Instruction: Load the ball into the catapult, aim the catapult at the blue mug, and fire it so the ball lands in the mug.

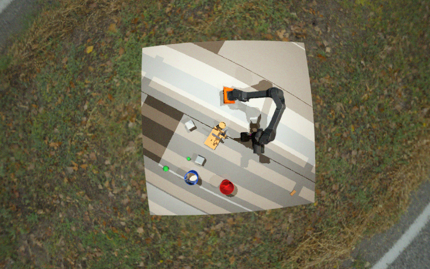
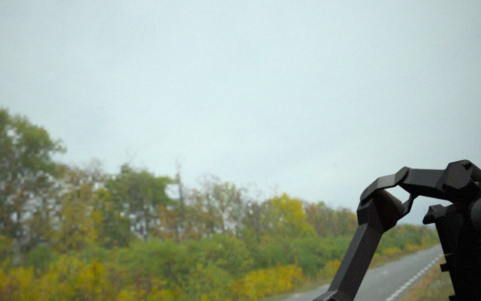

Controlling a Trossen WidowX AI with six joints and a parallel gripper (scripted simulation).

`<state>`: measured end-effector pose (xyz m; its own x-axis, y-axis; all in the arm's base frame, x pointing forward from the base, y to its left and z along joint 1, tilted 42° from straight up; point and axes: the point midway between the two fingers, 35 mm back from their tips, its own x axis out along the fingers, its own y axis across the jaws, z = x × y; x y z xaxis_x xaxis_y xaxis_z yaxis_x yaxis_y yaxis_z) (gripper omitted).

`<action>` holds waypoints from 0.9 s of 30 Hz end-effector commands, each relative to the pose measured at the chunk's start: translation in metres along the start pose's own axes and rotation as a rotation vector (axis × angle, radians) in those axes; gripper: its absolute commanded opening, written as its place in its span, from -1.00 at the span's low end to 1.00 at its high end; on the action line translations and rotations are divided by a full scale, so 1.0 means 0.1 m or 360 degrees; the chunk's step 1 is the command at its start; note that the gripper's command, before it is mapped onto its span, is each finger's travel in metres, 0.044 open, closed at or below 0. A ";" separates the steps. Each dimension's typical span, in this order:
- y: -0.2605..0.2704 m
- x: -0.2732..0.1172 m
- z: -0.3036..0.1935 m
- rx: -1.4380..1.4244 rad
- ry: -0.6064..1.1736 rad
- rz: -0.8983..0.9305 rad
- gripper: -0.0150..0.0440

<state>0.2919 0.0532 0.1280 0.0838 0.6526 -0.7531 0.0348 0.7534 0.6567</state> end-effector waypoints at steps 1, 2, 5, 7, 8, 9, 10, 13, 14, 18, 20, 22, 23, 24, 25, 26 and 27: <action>0.01 0.07 -0.02 0.0008 0.0011 0.0011 0.53; 0.01 0.09 -0.02 0.0008 0.0011 0.0011 0.53; 0.01 0.14 -0.02 0.0008 0.0011 0.0011 0.53; 0.01 0.17 -0.02 0.0008 0.0011 0.0011 0.53; 0.01 0.19 -0.02 0.0008 0.0011 0.0011 0.53; 0.01 0.20 -0.01 0.0008 0.0011 0.0011 0.53; 0.01 0.22 -0.01 0.0008 0.0011 0.0011 0.53; 0.01 0.27 -0.02 0.0008 0.0011 0.0012 0.53; 0.01 0.28 -0.02 0.0008 0.0011 0.0012 0.53; 0.01 0.35 -0.02 0.0008 0.0011 0.0013 0.53; 0.01 0.38 -0.02 0.0008 0.0011 0.0014 0.53; 0.01 0.40 -0.02 0.0008 0.0011 0.0014 0.53; 0.01 0.40 -0.02 0.0008 0.0011 0.0014 0.53; 0.01 0.40 -0.02 0.0008 0.0011 0.0014 0.44; 0.01 0.40 -0.02 0.0008 0.0011 0.0014 0.35; 0.01 0.40 -0.02 0.0008 0.0011 0.0014 0.26; 0.01 0.40 -0.02 0.0008 0.0011 0.0014 0.17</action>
<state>0.2951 0.0782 0.1002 0.0844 0.6545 -0.7514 0.0329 0.7518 0.6585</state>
